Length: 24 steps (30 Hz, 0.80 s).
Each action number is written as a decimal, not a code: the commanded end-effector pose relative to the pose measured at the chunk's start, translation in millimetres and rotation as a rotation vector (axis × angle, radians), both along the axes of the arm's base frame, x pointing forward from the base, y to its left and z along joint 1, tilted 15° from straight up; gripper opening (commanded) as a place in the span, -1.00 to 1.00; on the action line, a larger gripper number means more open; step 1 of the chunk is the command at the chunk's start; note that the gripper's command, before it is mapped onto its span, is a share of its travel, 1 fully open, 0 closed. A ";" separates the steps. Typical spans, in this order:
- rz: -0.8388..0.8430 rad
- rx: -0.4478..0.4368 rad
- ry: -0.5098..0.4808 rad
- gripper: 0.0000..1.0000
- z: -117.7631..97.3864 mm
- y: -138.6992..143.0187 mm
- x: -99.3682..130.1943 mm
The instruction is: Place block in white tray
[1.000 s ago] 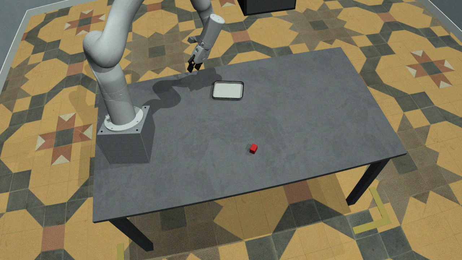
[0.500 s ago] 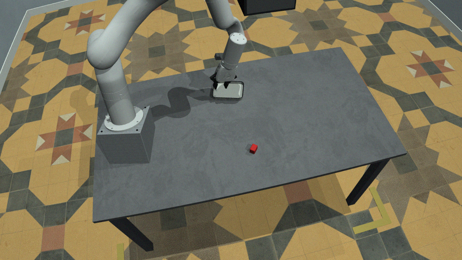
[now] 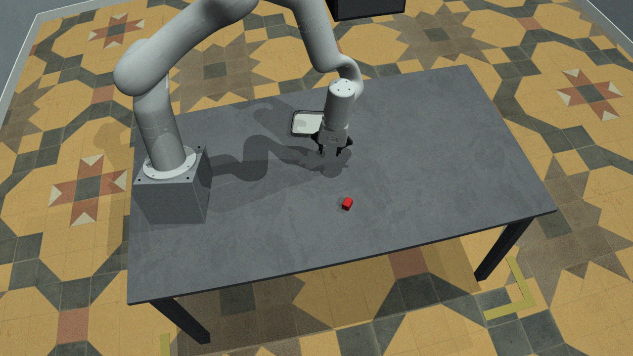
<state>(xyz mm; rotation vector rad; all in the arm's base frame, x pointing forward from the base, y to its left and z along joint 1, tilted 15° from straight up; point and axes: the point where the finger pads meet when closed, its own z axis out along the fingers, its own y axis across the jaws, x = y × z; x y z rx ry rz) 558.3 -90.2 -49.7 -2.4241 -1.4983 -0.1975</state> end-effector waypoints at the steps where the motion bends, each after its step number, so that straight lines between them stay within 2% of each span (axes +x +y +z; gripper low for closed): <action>1: -0.154 -0.025 -0.009 0.21 -20.6 -66.8 6.2; 3: -0.267 -0.043 -0.012 0.21 -27.5 -93.0 0.8; 10: -0.386 -0.063 -0.014 0.21 -53.4 -182.4 -11.6; 24: -0.386 -0.063 -0.014 0.21 -55.6 -189.3 -12.2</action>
